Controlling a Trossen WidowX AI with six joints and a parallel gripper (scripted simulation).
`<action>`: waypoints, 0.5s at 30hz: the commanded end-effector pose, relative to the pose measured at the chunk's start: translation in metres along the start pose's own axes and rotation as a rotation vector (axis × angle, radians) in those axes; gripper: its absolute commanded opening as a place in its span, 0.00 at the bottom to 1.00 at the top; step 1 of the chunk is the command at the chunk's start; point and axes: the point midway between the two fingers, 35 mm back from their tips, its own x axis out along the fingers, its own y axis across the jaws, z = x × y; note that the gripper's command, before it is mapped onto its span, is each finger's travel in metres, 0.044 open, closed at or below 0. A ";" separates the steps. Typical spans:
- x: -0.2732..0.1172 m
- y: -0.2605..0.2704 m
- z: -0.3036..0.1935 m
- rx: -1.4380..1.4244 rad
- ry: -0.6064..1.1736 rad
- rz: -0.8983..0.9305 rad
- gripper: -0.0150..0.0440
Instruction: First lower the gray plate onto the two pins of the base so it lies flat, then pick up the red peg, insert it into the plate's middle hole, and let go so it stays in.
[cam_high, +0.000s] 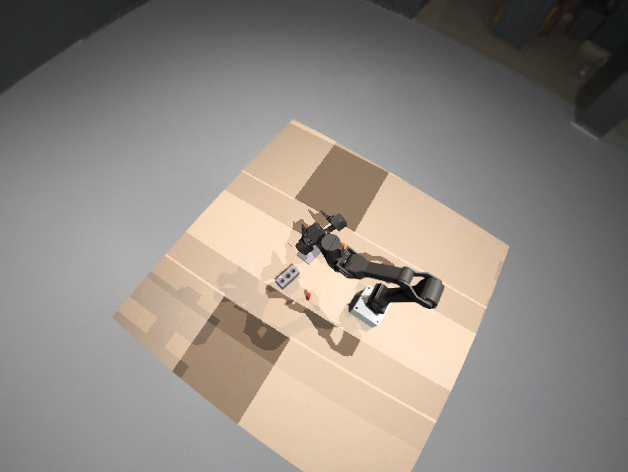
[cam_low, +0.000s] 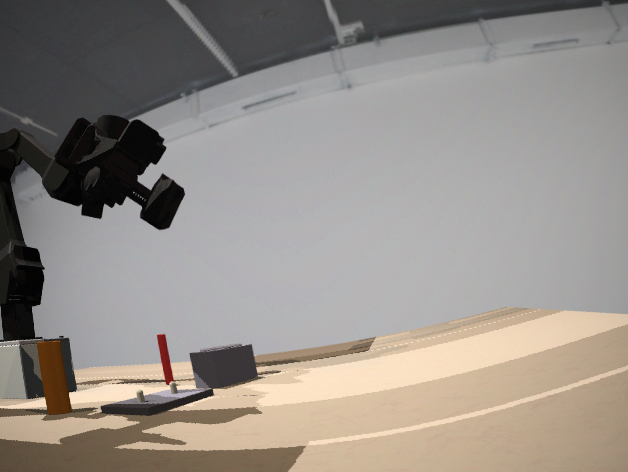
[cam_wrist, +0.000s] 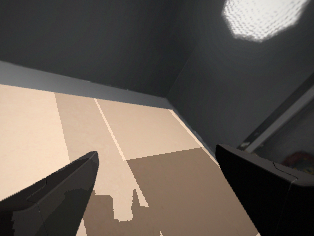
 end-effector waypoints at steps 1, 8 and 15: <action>0.000 0.000 0.000 0.000 0.000 0.000 0.98; 0.019 0.067 -0.006 -0.410 0.178 0.312 1.00; 0.006 0.137 -0.030 -0.864 0.357 0.779 1.00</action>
